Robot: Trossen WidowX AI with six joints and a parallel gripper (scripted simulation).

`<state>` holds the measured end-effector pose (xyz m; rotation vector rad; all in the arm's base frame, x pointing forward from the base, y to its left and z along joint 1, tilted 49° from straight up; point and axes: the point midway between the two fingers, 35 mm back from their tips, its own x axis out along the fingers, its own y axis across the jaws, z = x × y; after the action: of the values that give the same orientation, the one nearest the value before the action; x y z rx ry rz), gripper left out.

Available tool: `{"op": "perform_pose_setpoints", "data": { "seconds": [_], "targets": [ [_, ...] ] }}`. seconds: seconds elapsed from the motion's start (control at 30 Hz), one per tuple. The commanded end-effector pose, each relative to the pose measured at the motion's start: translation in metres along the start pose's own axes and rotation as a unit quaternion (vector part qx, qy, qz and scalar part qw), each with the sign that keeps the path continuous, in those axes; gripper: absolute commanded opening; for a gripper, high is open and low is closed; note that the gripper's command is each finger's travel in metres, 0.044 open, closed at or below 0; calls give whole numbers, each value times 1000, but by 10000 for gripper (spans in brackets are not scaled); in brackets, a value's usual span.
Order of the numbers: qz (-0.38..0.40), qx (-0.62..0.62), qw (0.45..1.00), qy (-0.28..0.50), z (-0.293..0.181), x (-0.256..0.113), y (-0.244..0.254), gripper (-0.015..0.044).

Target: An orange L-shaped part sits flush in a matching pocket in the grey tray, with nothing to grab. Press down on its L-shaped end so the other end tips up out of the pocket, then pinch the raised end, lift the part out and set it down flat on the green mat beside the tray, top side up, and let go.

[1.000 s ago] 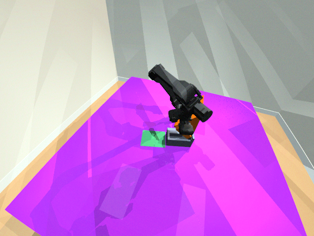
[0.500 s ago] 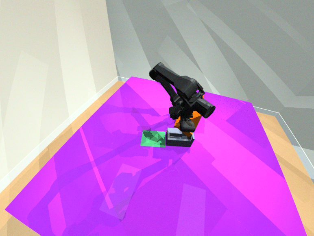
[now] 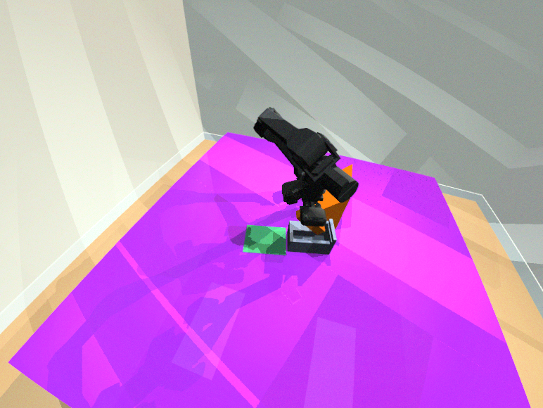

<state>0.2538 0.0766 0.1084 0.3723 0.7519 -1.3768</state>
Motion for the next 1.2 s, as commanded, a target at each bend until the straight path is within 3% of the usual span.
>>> {"op": "perform_pose_setpoints", "data": {
  "seconds": [0.0,0.73,1.17],
  "targets": [
    [6,-2,1000,-1,18,1,-2,0],
    [52,-3,999,8,128,0,-16,0],
    [53,-2,999,8,132,0,-17,0]
  ]
}}
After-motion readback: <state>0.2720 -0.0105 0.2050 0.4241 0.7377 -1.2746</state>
